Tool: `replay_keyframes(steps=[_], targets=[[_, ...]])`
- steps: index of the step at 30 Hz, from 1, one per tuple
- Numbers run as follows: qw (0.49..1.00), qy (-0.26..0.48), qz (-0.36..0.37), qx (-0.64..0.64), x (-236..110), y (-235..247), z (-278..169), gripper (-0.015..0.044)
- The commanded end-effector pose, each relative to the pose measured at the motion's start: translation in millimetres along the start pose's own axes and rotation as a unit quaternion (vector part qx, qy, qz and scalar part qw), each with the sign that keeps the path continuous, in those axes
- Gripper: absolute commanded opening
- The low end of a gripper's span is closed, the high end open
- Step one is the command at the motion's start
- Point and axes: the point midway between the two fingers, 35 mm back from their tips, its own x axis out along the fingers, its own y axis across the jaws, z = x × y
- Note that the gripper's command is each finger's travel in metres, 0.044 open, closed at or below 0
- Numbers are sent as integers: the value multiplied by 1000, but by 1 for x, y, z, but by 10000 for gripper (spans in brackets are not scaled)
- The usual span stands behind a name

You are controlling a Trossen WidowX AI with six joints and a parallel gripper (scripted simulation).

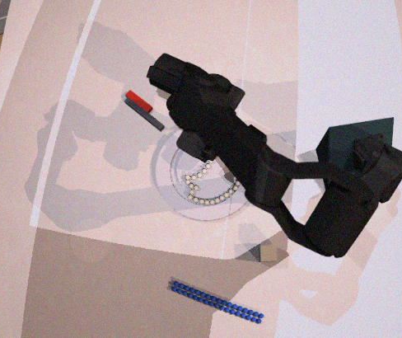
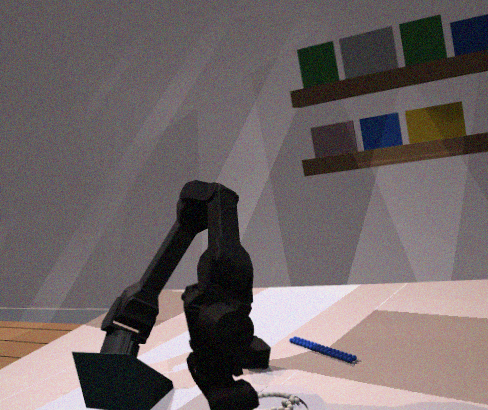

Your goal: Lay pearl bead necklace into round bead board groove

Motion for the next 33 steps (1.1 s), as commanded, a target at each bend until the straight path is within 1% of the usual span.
replay_keyframes(steps=[1, 18, 20, 25, 30, 33], targets=[[1000, 3, -1, -3, -1, 0, -1, 440], [1000, 3, -1, -3, -1, 0, -1, 440], [1000, 3, -1, -13, -5, 0, 1, 387], [997, 3, -1, -80, -32, 6, 9, 256], [997, 3, -1, -83, -31, 6, 9, 125], [997, 3, 0, -83, -22, 6, 9, 120]])
